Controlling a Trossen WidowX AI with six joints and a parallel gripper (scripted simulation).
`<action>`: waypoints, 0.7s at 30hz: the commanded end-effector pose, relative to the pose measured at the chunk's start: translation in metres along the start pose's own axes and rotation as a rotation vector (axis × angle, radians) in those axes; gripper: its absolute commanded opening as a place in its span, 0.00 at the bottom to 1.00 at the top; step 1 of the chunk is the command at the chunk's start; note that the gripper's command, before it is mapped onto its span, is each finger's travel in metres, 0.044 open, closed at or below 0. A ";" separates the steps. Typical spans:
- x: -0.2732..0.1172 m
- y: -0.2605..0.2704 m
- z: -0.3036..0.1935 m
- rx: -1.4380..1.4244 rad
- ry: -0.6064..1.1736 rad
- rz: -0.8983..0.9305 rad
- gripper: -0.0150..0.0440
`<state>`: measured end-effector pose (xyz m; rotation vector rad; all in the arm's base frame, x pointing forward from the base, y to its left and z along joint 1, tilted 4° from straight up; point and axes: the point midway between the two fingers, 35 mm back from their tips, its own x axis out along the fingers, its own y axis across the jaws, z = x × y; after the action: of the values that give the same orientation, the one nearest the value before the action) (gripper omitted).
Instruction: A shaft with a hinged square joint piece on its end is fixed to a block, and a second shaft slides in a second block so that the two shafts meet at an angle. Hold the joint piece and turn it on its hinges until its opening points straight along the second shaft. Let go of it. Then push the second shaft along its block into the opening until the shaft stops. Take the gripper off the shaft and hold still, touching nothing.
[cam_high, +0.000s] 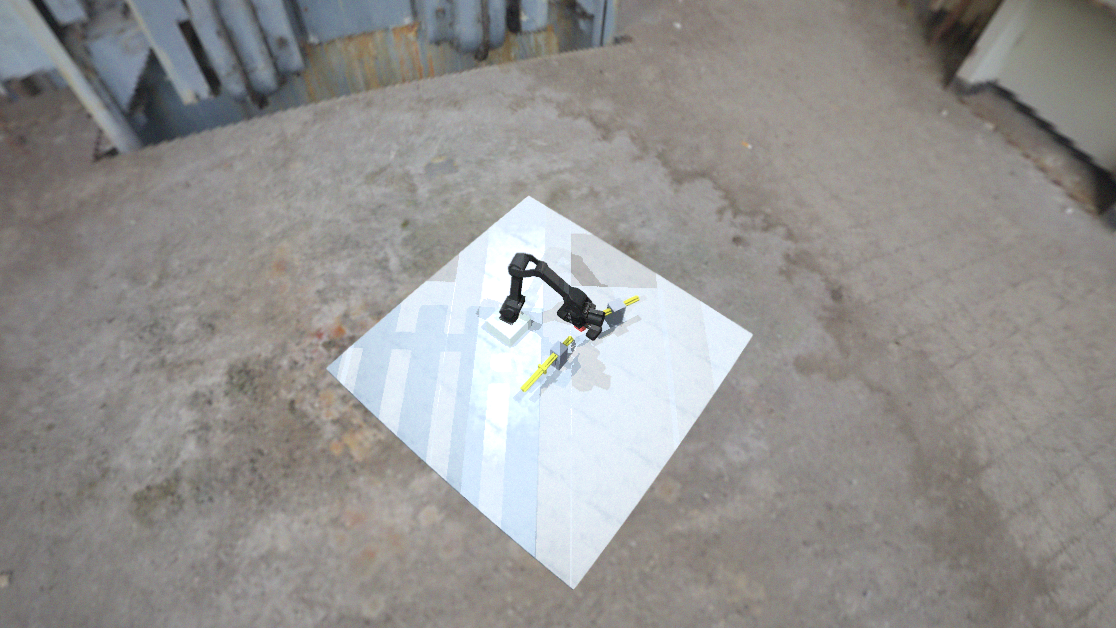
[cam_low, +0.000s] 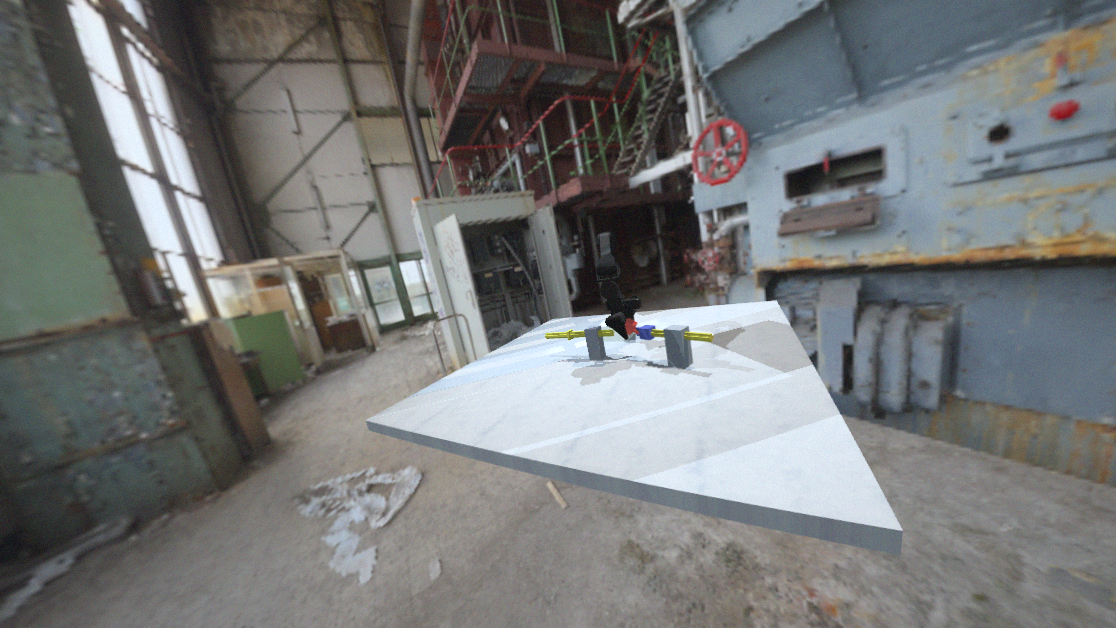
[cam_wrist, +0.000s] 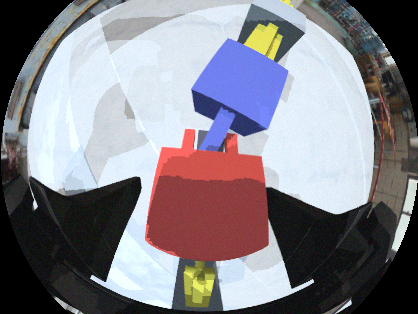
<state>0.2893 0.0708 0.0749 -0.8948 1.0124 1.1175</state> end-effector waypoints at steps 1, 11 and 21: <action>0.000 0.000 0.000 0.000 0.006 0.000 1.00; -0.030 0.001 0.005 -0.003 0.251 -0.023 1.00; -0.030 0.001 0.005 -0.003 0.251 -0.023 1.00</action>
<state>0.2854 0.0680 0.1032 -1.0617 1.1972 1.0140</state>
